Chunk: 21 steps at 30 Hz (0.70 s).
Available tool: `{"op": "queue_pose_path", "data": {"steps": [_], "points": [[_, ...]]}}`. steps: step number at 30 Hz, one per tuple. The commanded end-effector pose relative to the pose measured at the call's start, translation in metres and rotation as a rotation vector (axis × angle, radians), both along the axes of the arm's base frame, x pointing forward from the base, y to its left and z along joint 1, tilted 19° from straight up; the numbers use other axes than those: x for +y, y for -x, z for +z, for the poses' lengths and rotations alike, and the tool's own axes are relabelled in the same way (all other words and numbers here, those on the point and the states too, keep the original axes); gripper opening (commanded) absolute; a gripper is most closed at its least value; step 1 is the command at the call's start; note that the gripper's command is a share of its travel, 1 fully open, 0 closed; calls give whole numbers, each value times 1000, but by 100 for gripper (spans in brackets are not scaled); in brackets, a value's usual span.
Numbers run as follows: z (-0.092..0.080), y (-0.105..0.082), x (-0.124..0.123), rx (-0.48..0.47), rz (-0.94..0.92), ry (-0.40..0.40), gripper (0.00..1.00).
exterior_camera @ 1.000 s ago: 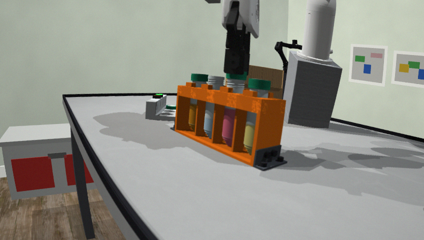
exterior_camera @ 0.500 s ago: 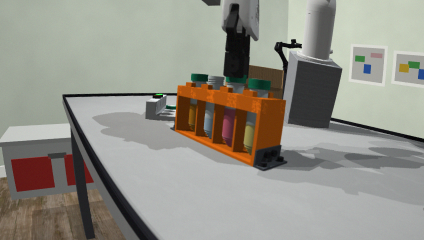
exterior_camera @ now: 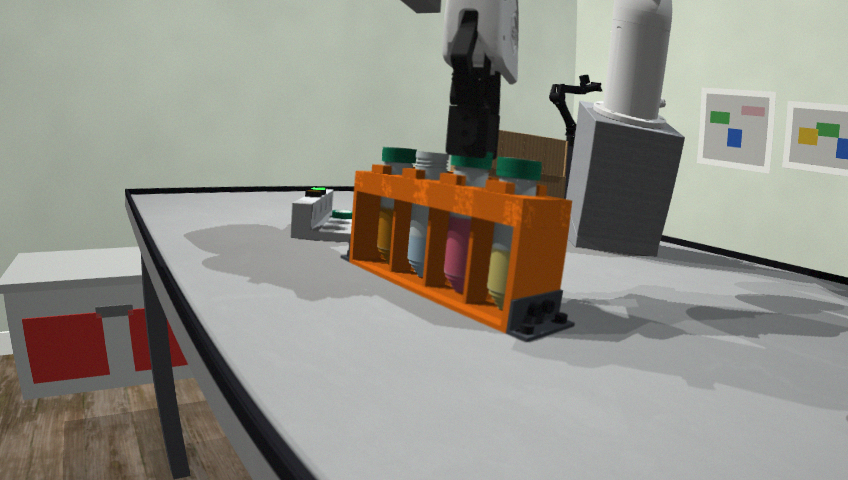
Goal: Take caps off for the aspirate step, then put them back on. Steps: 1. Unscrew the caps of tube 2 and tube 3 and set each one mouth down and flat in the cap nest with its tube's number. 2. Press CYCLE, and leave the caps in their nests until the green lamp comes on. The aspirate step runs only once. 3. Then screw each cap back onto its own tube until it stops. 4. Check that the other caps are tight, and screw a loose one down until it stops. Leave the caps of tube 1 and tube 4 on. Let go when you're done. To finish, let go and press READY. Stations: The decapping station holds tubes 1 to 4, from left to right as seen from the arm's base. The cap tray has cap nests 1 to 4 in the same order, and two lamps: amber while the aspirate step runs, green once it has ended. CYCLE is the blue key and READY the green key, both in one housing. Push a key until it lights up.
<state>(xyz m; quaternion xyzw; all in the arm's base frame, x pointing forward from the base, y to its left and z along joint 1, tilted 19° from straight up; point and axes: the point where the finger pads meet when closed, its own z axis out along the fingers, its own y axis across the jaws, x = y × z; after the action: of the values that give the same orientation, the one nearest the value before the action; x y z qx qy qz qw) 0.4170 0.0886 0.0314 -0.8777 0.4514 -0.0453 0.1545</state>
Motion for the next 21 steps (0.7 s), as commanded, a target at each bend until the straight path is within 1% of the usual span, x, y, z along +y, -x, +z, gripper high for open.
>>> {"op": "queue_pose_path", "data": {"steps": [1, 16, 21], "points": [[1, -1, 0, -3, -1, 1, 46], [1, -1, 0, -3, -1, 1, 46], [-1, -2, 0, 42, -187, -43, 46]]}}
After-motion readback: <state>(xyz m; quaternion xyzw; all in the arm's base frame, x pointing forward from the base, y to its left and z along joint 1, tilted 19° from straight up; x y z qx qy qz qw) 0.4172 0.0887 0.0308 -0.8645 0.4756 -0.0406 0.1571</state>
